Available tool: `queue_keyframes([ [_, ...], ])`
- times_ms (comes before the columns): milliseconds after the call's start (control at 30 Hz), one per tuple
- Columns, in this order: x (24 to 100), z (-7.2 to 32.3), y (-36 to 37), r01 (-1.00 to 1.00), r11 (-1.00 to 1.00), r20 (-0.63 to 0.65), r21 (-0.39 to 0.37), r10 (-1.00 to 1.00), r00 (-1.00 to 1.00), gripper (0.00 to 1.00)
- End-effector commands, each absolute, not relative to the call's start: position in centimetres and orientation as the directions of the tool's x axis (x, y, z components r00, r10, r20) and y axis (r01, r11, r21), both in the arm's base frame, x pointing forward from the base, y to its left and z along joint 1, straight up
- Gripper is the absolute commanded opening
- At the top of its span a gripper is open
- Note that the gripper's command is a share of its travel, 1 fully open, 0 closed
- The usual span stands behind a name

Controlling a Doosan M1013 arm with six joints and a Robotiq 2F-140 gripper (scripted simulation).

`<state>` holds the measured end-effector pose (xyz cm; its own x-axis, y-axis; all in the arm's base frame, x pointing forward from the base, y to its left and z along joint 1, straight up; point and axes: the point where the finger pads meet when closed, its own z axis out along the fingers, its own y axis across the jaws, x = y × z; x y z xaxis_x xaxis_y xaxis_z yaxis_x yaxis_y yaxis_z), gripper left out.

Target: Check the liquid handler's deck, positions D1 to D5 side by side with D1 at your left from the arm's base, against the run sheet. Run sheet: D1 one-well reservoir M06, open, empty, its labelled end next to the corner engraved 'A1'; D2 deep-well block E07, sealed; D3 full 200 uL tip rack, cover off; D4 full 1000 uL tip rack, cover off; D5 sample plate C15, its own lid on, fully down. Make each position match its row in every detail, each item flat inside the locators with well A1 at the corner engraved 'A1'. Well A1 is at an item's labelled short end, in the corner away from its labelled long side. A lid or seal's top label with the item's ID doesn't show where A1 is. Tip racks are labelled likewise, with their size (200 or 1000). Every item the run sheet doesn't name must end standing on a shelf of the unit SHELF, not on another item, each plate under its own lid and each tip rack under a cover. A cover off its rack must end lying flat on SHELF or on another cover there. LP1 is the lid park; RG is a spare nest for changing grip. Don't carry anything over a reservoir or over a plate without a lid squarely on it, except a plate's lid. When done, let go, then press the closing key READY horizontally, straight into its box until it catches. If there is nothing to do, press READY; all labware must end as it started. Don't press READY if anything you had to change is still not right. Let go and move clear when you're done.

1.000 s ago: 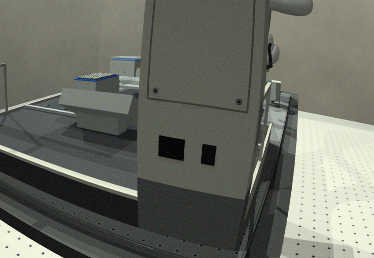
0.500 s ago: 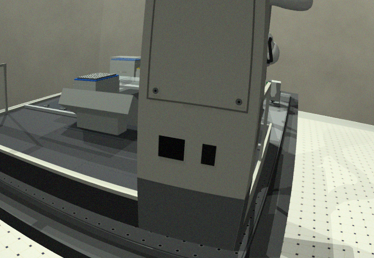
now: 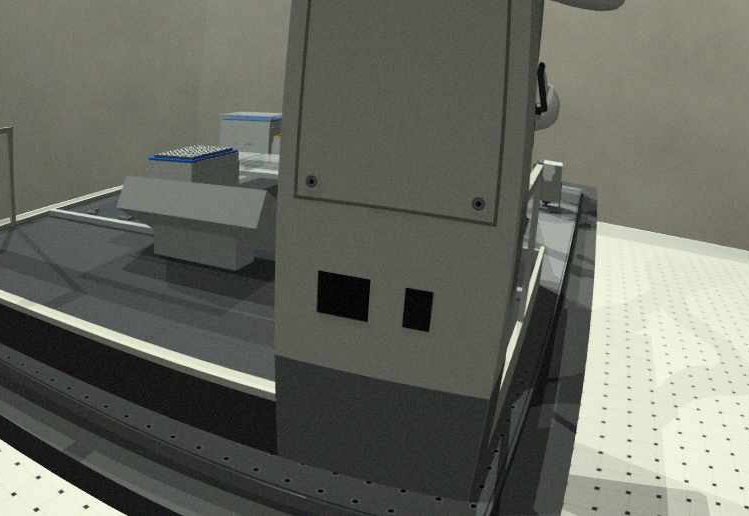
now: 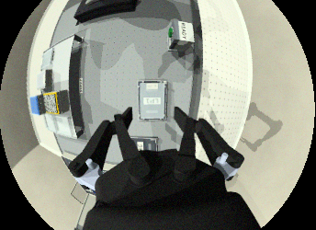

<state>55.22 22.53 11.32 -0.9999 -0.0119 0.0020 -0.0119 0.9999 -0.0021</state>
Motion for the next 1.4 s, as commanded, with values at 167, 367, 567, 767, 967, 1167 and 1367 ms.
queue_keyframes([
  [167, 55.3, 12.3, 22.6, -0.012, 1.000, 0.001, -0.001, -0.012, -1.000, 0.66],
  [367, 55.3, 13.3, 22.6, -0.012, 1.000, 0.001, -0.001, -0.012, -1.000, 0.66],
  [567, 55.3, 13.9, 22.6, -0.012, 1.000, 0.001, -0.001, -0.012, -1.000, 0.66],
  [767, 55.3, 14.9, 22.6, -0.012, 1.000, 0.001, -0.001, -0.012, -1.000, 0.66],
  [967, 55.3, 15.9, 22.6, -0.012, 1.000, 0.001, -0.001, -0.012, -1.000, 0.66],
  [1167, 55.3, 16.6, 22.6, -0.012, 1.000, 0.001, -0.001, -0.012, -1.000, 0.66],
  [1367, 55.3, 17.6, 22.6, -0.012, 1.000, 0.001, -0.001, -0.012, -1.000, 0.66],
])
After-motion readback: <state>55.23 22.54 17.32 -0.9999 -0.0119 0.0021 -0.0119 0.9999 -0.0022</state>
